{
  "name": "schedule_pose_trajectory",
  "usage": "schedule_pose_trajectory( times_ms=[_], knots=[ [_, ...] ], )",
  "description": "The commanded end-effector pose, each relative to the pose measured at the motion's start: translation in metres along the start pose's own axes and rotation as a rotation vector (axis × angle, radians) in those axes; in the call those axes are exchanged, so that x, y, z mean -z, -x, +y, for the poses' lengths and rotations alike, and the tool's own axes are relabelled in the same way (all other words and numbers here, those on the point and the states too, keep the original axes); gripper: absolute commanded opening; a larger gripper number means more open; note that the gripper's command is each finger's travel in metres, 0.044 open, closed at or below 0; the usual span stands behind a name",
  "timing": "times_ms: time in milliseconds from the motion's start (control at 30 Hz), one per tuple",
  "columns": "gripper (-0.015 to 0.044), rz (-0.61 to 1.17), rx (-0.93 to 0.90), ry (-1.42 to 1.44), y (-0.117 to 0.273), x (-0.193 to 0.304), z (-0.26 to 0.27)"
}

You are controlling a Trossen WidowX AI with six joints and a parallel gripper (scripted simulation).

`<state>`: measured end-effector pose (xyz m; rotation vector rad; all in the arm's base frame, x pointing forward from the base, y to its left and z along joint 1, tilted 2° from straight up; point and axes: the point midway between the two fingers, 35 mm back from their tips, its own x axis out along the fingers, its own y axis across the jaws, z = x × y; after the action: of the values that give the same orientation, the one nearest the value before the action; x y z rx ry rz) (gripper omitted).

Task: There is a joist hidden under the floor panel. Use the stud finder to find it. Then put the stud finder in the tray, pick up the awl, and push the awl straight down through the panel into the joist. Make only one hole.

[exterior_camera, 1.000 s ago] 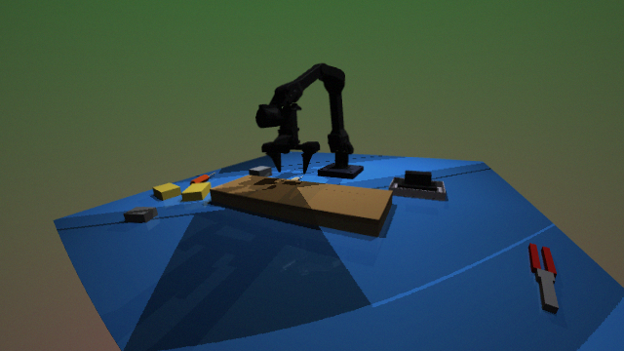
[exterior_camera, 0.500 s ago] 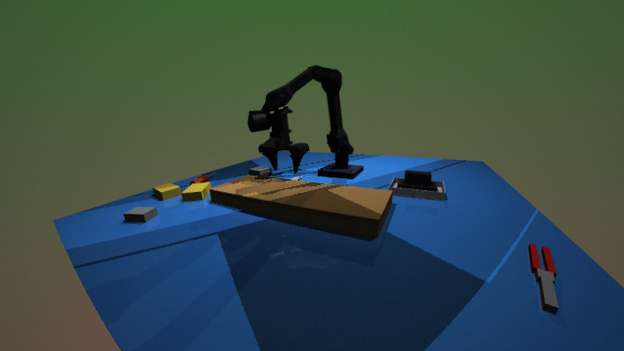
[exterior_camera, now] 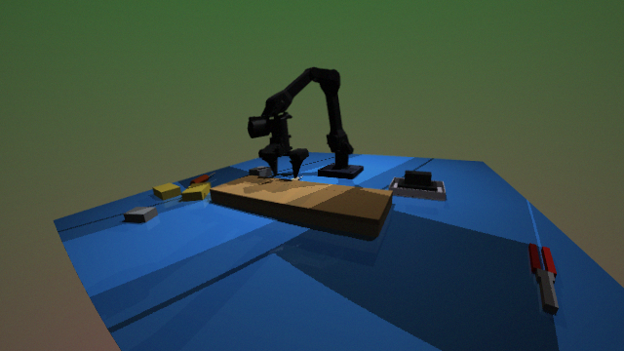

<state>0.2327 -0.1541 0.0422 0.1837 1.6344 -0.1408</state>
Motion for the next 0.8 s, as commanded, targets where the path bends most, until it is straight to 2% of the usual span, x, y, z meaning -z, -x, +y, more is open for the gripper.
schedule_pose_trajectory(
  times_ms=[0, 567, 767],
  knots=[
    [0.044, 0.005, 0.002, 0.006, -0.007, 0.0, 0.0],
    [0.044, 0.005, 0.001, 0.006, -0.032, 0.0, 0.0],
    [0.0283, 0.005, 0.001, 0.006, -0.032, 0.0, 0.0]
  ],
)
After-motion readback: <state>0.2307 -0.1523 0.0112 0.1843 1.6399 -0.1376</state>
